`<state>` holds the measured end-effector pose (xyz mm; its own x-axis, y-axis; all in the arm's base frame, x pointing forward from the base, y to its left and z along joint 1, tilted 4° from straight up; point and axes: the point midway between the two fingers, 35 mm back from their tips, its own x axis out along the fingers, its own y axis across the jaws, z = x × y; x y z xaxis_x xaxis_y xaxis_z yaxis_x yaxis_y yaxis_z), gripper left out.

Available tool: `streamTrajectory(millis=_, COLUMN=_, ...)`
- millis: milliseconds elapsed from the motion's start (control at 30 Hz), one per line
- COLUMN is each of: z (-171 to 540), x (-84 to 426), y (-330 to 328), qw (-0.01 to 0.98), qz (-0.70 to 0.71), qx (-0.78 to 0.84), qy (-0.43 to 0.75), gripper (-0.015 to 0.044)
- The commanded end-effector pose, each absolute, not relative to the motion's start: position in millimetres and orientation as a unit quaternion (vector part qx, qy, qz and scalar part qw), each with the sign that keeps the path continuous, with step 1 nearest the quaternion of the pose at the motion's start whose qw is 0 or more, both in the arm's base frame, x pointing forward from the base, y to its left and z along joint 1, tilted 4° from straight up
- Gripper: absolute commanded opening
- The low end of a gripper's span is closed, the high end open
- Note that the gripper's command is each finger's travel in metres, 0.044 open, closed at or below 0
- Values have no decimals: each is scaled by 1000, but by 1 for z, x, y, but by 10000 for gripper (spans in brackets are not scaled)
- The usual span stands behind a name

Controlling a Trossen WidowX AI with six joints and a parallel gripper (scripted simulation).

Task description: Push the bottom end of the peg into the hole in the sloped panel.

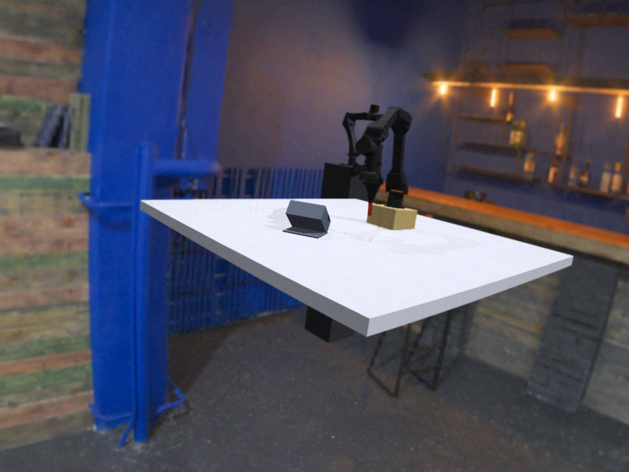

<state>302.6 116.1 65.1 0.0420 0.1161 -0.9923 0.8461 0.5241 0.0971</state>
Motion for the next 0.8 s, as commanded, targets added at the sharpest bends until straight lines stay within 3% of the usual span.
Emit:
streamTrajectory(millis=0, z=67, x=305, y=114, qw=617, qz=-283, qx=381, qy=628, gripper=0)
streamTrajectory(millis=767, z=70, x=318, y=99, qw=652, qz=-213, qx=346, qy=640, gripper=0)
